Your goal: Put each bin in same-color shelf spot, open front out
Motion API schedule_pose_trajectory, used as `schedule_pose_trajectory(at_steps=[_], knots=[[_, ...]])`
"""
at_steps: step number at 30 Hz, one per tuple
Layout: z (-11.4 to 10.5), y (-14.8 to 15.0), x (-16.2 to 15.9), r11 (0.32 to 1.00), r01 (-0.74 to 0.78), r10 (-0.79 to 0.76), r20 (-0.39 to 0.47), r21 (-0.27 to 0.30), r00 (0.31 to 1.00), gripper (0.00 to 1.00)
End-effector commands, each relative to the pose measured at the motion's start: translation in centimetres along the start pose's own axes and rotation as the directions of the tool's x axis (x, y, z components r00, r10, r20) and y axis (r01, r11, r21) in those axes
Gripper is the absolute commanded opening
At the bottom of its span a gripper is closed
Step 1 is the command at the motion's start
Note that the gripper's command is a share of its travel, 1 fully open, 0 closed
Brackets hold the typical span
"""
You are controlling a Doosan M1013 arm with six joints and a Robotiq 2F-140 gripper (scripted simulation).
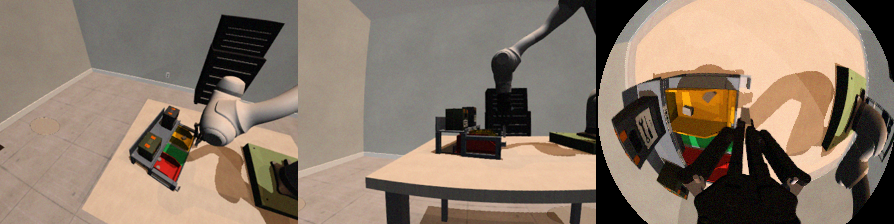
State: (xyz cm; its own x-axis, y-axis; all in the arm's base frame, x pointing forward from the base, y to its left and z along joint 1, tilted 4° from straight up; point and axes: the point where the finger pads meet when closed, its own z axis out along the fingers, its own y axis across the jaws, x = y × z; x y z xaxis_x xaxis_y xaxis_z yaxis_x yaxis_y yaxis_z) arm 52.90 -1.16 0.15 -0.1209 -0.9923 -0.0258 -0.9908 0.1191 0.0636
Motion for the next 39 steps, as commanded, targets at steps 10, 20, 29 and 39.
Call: schedule_pose_trajectory(at_steps=[10, 20, 29, 39], knots=[[-3.2, 0.0, 0.0, 1.000, 0.000, 0.000, 0.000, 0.000, 1.000, 0.10], [-5.4, 0.0, 0.0, 1.000, 0.000, 0.000, 0.000, 0.000, 1.000, 0.10], [-5.8, 0.0, 0.0, 1.000, 0.000, 0.000, 0.000, 0.000, 1.000, 0.10], [-5.8, 0.0, 0.0, 1.000, 0.000, 0.000, 0.000, 0.000, 1.000, 0.10]])
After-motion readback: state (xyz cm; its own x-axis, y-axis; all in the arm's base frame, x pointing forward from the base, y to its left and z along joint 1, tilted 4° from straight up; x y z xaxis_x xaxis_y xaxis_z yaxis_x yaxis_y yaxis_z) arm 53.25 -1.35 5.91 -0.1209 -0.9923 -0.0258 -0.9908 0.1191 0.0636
